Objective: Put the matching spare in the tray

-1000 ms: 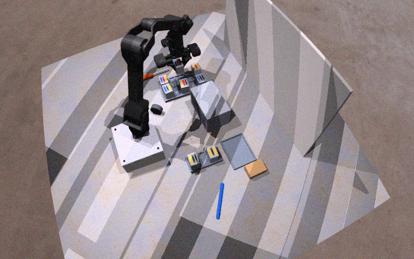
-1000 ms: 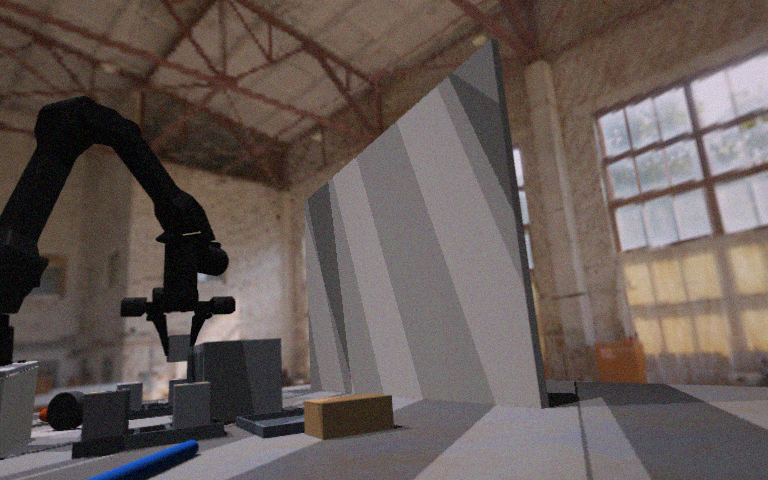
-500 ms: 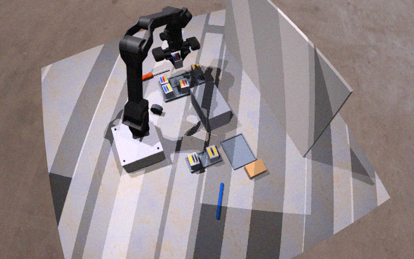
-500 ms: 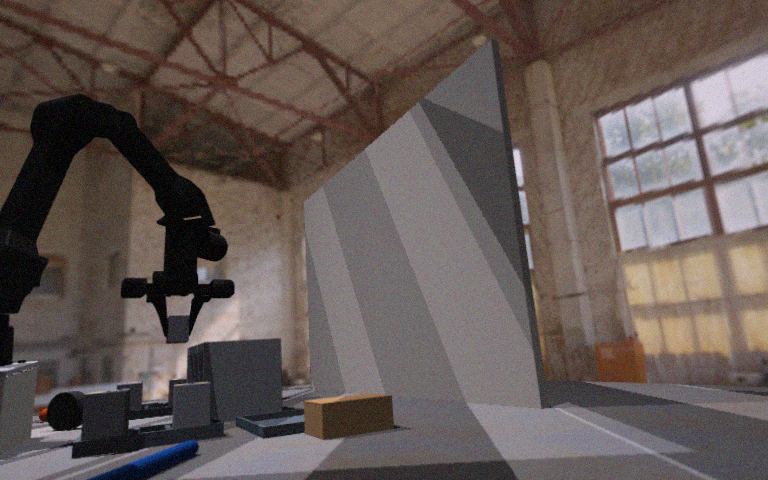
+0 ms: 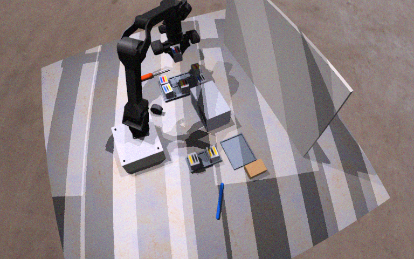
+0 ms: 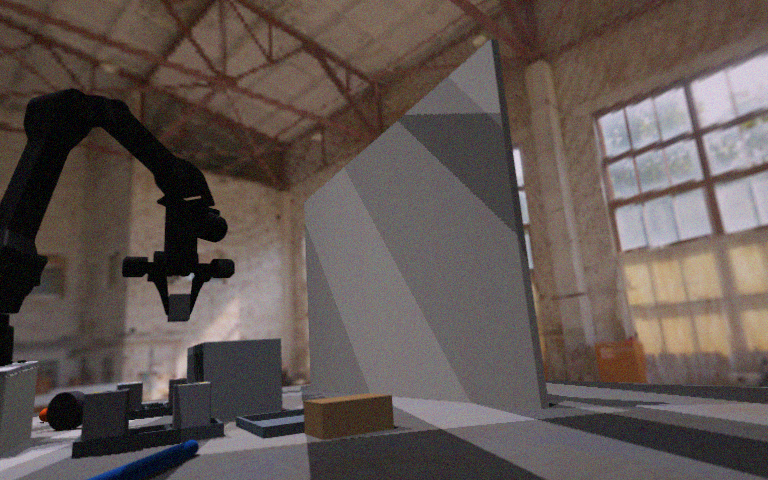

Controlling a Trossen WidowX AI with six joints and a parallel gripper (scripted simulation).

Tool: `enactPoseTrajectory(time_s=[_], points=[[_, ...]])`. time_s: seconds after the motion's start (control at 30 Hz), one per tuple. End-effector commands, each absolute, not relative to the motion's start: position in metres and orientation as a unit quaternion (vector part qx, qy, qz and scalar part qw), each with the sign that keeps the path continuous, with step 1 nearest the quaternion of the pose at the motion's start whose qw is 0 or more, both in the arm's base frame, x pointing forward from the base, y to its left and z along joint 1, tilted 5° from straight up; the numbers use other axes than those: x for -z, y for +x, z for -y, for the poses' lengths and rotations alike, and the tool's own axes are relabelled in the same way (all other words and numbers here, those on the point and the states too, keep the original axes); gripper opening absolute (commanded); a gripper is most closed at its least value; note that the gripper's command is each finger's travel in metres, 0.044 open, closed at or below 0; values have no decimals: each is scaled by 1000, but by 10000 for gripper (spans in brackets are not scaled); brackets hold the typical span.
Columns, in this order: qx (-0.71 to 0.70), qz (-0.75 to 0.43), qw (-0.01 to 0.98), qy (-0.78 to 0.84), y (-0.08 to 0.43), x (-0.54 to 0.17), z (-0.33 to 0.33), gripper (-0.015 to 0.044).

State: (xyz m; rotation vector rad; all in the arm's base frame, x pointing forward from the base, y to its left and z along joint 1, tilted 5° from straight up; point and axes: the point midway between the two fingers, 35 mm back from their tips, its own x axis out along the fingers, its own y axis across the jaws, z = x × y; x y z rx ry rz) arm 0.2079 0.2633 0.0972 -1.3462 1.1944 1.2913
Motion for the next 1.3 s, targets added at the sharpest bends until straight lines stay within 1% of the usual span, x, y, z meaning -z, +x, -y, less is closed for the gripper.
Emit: enactPoseTrajectory(time_s=[0.0, 0.67, 1.27], points=[[-521, -480, 457, -538, 223, -103, -254, 0], [-516, -480, 464, -536, 307, -111, -167, 0], [-511, -482, 465, -540, 353, -117, -65, 0]])
